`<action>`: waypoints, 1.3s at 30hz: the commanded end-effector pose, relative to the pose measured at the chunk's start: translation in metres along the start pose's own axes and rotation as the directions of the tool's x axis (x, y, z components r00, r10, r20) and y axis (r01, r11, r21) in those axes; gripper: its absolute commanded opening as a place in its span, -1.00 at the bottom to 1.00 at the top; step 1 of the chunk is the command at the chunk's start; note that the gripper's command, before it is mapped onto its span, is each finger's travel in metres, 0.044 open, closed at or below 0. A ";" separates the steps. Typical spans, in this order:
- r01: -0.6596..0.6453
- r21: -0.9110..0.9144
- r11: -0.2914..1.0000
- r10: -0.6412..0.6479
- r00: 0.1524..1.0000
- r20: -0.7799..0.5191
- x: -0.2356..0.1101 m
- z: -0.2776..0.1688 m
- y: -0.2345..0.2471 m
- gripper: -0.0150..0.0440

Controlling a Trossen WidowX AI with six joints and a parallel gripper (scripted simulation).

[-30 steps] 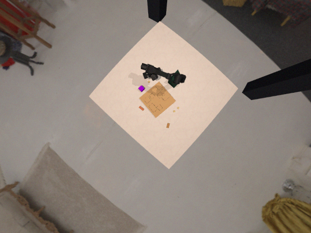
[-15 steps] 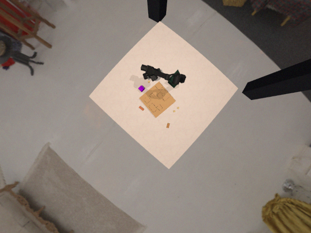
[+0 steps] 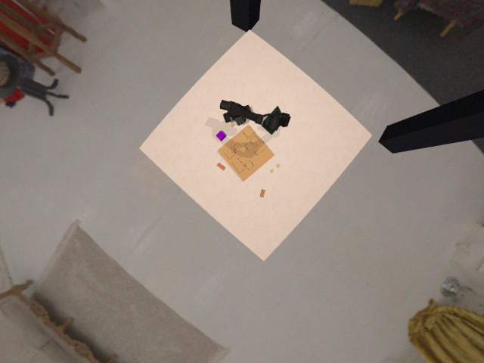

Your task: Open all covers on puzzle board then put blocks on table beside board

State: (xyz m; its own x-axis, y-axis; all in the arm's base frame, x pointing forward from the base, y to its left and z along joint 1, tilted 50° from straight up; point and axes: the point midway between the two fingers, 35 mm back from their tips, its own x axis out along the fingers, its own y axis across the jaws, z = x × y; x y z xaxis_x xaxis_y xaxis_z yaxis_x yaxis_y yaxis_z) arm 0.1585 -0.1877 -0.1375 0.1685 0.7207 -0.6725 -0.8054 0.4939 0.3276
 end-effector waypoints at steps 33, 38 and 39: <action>-0.004 0.004 1.000 0.004 1.000 0.010 0.057 0.003 0.006 -0.22; -0.004 -0.001 1.000 0.004 1.000 0.005 0.054 0.003 0.005 0.14; -0.004 -0.001 1.000 0.004 1.000 0.005 0.054 0.003 0.005 0.22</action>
State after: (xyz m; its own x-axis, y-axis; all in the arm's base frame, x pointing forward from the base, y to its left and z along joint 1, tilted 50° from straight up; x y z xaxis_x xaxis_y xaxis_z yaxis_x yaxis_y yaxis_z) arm 0.1645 -0.1446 -0.1703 0.1684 0.7257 -0.6670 -0.8063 0.4907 0.3304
